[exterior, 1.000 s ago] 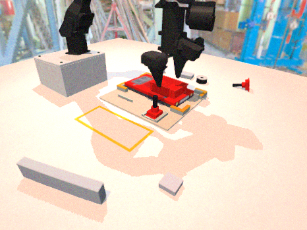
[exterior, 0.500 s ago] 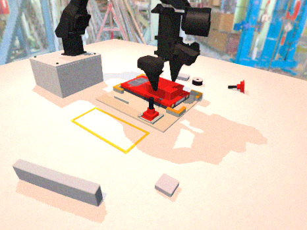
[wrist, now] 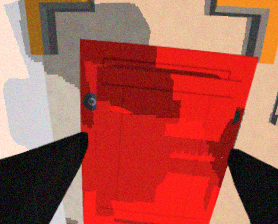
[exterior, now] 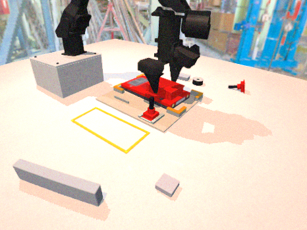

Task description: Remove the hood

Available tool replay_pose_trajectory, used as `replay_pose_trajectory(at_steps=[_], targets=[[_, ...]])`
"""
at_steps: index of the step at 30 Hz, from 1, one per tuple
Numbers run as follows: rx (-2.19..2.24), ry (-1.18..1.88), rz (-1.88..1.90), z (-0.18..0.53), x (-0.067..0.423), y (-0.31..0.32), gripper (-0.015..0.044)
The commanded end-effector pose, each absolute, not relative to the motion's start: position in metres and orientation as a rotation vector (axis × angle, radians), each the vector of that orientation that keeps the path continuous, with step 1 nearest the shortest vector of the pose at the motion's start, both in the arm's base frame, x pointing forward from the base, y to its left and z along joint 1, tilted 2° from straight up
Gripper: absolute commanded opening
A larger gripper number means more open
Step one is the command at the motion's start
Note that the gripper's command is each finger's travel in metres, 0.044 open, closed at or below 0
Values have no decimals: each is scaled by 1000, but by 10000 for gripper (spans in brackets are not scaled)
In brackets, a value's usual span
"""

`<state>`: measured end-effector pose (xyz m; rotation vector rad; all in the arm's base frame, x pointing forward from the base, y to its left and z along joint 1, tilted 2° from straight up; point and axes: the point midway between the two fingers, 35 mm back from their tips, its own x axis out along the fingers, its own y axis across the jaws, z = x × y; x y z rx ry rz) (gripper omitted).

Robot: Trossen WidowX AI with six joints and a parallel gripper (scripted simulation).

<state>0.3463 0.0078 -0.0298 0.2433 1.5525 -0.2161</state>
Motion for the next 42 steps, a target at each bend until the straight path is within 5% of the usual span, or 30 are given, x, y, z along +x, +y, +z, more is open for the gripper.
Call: replay_pose_trajectory(at_steps=[1,4,8,17,28,42], targets=[[249,1557,-215,-33,345,9,440],[249,1557,-215,-35,345,9,440],[243,1553,-216,-32,346,8,335],[243,1553,-216,-32,346,8,275],[243,1553,-216,-26,346,8,0],[244,1553,-216,-17,347,8,0]])
